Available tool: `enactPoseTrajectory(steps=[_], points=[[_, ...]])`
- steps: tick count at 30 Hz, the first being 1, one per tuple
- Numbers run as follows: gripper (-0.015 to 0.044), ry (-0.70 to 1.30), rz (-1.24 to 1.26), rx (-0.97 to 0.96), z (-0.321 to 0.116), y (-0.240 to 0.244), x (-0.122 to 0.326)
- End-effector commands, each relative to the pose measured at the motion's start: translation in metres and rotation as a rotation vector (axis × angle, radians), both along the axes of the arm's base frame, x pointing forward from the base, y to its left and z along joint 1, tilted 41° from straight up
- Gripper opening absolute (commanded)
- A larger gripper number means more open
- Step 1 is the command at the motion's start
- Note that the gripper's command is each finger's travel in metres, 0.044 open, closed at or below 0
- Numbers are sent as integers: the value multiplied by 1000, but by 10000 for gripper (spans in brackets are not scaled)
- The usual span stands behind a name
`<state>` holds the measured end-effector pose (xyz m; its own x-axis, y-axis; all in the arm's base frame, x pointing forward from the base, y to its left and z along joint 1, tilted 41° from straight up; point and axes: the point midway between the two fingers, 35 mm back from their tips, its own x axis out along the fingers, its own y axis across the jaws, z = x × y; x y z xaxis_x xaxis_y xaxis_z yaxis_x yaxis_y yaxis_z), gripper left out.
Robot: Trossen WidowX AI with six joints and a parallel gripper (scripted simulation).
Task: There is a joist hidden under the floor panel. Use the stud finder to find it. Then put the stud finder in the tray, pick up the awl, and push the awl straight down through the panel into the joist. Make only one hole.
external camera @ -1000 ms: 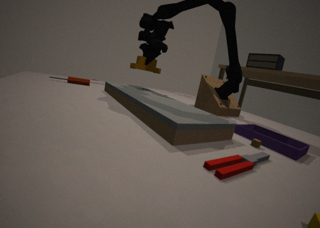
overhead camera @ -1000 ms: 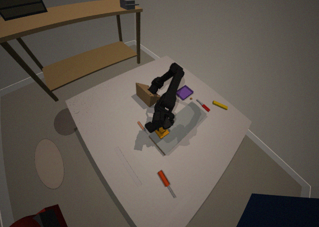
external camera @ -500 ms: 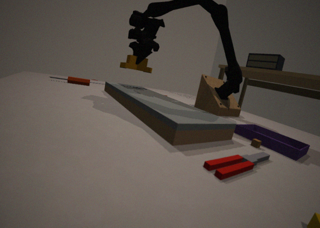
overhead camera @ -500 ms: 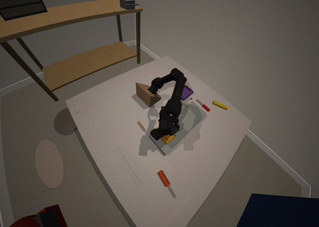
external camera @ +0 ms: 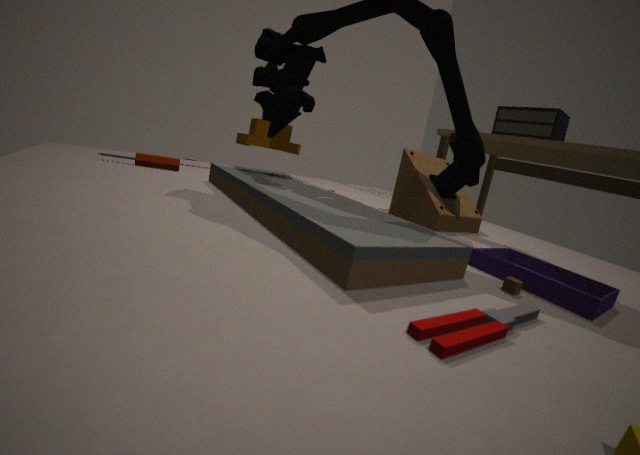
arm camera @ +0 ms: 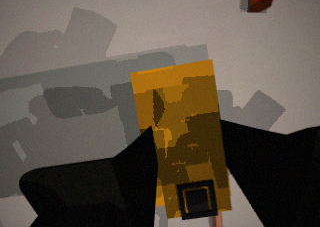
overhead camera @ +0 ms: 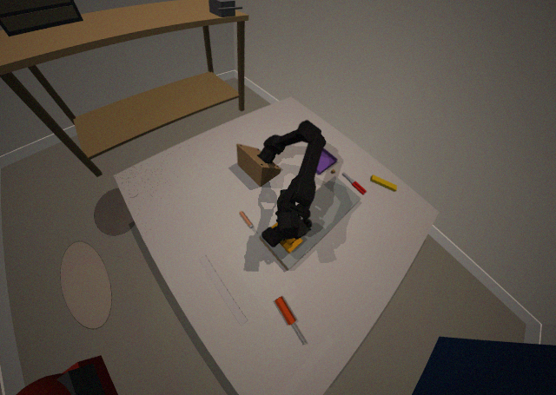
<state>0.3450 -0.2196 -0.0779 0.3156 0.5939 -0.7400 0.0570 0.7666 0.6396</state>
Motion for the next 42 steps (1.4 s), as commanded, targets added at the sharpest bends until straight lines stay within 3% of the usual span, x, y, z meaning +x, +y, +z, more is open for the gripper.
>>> enactPoseTrajectory(steps=[1, 33, 42], points=[[0, -3, -8, 2, -5, 3, 1], [0, -4, -8, 4, -41, 34, 3], [0, -4, -8, 5, -34, 45, 4]])
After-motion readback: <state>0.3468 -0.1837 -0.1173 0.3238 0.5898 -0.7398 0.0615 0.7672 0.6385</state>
